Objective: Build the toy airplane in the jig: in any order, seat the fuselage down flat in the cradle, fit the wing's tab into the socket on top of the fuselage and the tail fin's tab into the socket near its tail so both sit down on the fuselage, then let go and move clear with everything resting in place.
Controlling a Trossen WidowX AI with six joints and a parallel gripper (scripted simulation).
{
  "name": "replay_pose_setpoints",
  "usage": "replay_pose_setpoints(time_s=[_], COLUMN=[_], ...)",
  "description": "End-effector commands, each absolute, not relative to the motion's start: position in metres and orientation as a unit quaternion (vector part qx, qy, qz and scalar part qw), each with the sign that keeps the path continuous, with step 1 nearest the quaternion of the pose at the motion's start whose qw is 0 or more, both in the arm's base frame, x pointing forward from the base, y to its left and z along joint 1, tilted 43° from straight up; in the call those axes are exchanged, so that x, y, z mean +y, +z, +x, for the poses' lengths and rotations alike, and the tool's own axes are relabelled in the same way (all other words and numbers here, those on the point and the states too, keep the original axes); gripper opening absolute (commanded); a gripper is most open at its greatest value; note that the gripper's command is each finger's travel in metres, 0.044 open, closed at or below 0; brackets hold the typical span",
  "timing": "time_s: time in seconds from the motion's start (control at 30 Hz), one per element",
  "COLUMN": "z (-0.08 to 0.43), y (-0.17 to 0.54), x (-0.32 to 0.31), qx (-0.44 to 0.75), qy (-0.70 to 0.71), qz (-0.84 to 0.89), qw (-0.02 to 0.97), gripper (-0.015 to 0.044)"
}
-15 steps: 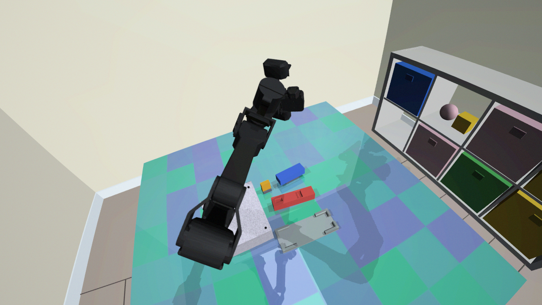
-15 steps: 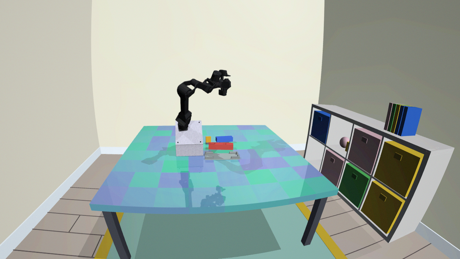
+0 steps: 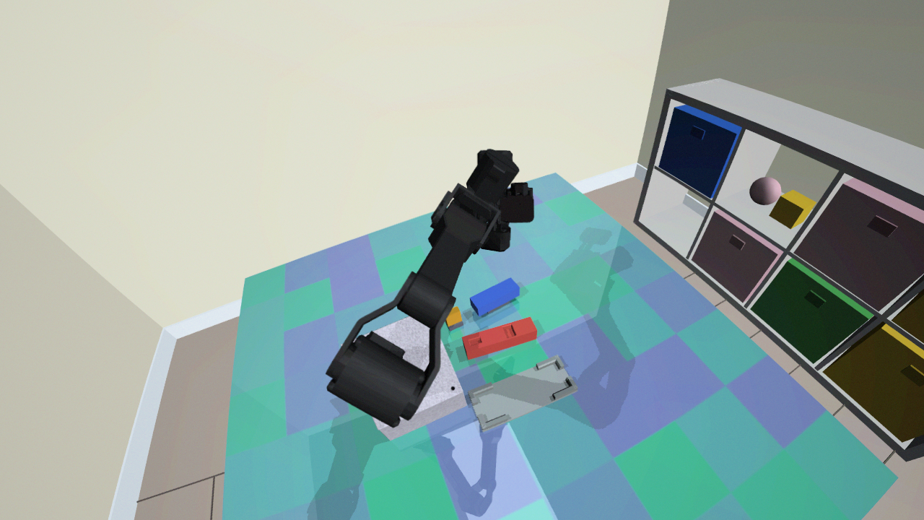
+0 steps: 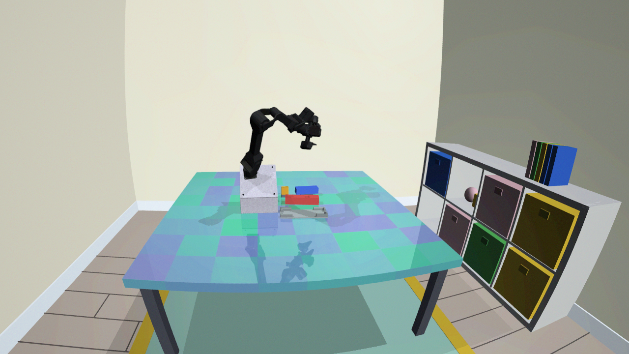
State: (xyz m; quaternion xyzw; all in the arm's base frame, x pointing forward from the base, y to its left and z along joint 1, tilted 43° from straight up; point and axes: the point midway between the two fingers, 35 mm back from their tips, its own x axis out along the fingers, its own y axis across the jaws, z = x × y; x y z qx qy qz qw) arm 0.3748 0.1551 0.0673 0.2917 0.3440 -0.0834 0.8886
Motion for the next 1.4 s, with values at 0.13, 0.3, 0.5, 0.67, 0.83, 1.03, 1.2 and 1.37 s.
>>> replay_pose_setpoints(time_s=[0.13, 0.3, 0.5, 0.67, 0.83, 1.03, 1.2, 1.37], z=[0.343, 0.301, 0.279, 0.279, 0.277, 0.275, 0.274, 0.274], y=[-0.002, -0.021, -0.021, -0.021, -0.052, -0.061, -0.071, -0.074], x=[0.056, -0.008, -0.035, -0.035, -0.063, -0.072, -0.082, -0.084], qx=[0.481, 0.587, 0.641, 0.641, 0.641, 0.641, 0.64, 0.641], qy=[-0.259, -0.334, -0.351, -0.351, -0.352, -0.352, -0.352, -0.352], qz=[0.076, -0.081, -0.158, -0.158, -0.158, -0.158, -0.159, -0.158], qw=[0.834, 0.733, 0.664, 0.664, 0.664, 0.664, 0.664, 0.664], gripper=[0.044, 0.044, 0.044, 0.044, 0.044, 0.044, 0.044, 0.044])
